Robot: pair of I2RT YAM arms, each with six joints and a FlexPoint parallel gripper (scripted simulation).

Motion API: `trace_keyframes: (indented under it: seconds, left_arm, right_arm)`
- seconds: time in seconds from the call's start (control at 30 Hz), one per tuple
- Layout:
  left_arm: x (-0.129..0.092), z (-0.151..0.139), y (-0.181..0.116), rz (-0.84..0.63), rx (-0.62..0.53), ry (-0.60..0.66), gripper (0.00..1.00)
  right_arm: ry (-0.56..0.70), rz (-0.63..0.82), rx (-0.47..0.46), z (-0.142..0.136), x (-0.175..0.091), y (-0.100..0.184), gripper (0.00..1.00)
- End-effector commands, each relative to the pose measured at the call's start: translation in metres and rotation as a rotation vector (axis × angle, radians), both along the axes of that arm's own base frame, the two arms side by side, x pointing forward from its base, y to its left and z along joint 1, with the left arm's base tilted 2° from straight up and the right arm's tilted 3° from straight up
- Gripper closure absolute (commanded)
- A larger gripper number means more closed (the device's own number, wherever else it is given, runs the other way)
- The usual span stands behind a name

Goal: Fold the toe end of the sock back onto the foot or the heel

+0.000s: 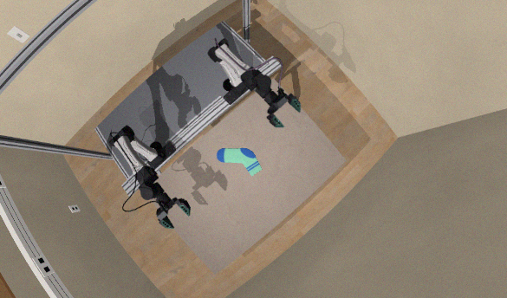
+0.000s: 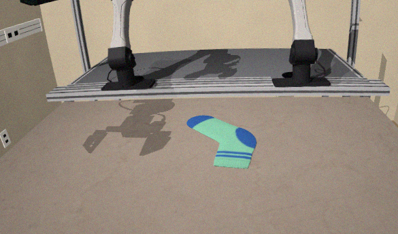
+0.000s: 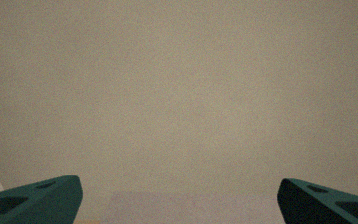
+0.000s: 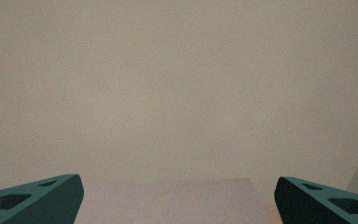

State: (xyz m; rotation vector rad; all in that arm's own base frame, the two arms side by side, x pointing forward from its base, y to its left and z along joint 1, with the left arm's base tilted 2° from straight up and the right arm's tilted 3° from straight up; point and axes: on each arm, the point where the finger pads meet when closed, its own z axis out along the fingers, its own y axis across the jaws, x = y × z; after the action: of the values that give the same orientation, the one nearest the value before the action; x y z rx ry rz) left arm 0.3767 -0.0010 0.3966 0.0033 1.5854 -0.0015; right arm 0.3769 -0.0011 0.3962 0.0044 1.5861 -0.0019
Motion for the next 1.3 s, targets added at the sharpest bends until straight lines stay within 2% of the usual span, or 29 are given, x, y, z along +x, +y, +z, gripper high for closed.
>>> trace_keyframes:
  seconds: [0.0, 0.57, 0.6, 0.77, 1.03, 1.1, 1.27]
  left_arm:
    - [-0.001, 0.005, 0.001, 0.003, -0.001, -0.015, 0.00]
    - [-0.001, 0.005, 0.001, 0.003, -0.001, -0.015, 0.00]
    - [0.007, -0.003, -0.008, -0.026, -0.011, 0.026, 0.66]
    - [0.016, -0.025, -0.024, -0.056, -0.025, 0.127, 0.66]
    - [0.033, -0.060, -0.068, -0.143, -0.035, 0.294, 0.66]
    - [0.033, -0.060, -0.068, -0.143, -0.035, 0.294, 0.66]
    - [0.037, -0.084, -0.099, -0.216, -0.028, 0.396, 0.66]
  right_arm:
    - [-0.015, 0.004, -0.002, 0.006, -0.001, 0.001, 0.00]
    - [-0.015, 0.004, -0.002, 0.006, -0.001, 0.001, 0.00]
    - [-0.015, 0.004, -0.002, 0.006, -0.001, 0.001, 0.00]
    - [-0.015, 0.004, -0.002, 0.006, -0.001, 0.001, 0.00]
    - [-0.015, 0.004, -0.002, 0.006, -0.001, 0.001, 0.00]
    - [-0.015, 0.004, -0.002, 0.006, -0.001, 0.001, 0.00]
    - [-0.015, 0.004, -0.002, 0.006, -0.001, 0.001, 0.00]
